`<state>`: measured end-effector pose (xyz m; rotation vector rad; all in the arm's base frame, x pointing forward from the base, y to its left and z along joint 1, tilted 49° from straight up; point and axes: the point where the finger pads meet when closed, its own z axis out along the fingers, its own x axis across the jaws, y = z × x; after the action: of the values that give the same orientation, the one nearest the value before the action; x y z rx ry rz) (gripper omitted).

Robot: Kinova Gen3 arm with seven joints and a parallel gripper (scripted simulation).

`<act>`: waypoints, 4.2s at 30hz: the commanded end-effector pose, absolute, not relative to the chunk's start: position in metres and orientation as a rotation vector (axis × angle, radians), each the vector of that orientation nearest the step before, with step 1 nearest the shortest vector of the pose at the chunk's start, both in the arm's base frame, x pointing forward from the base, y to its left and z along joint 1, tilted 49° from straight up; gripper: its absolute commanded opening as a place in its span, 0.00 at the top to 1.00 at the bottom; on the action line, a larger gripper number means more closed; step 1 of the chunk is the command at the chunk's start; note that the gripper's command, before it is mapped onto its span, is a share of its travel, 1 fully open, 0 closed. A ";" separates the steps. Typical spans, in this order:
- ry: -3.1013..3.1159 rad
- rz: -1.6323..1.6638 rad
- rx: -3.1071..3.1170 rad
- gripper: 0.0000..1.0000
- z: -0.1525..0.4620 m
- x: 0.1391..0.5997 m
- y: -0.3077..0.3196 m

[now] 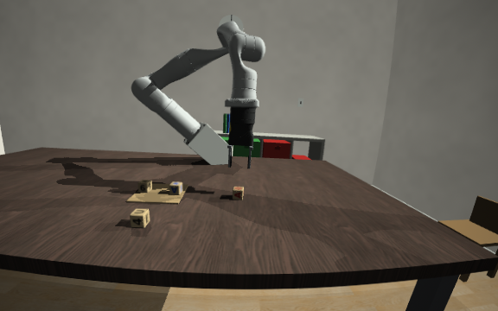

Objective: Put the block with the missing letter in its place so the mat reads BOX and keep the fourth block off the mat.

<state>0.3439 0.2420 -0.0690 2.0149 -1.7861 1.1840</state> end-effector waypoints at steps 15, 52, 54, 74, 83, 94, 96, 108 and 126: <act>-1.787 1.184 2.017 0.00 -0.069 0.344 0.243; -1.787 1.184 2.017 0.00 0.059 0.340 0.110; -1.787 1.184 2.017 0.00 0.059 0.340 0.110; -1.787 1.184 2.017 0.00 0.059 0.340 0.110; -1.787 1.184 2.017 0.00 0.059 0.340 0.110; -1.787 1.184 2.017 0.00 0.059 0.340 0.110; -1.787 1.184 2.017 0.00 0.059 0.340 0.110; -1.785 1.167 2.024 0.00 0.076 0.393 0.130; -1.786 1.184 2.017 0.00 0.126 0.497 0.139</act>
<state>0.4961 0.1403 0.1255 2.0185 -1.7826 1.1852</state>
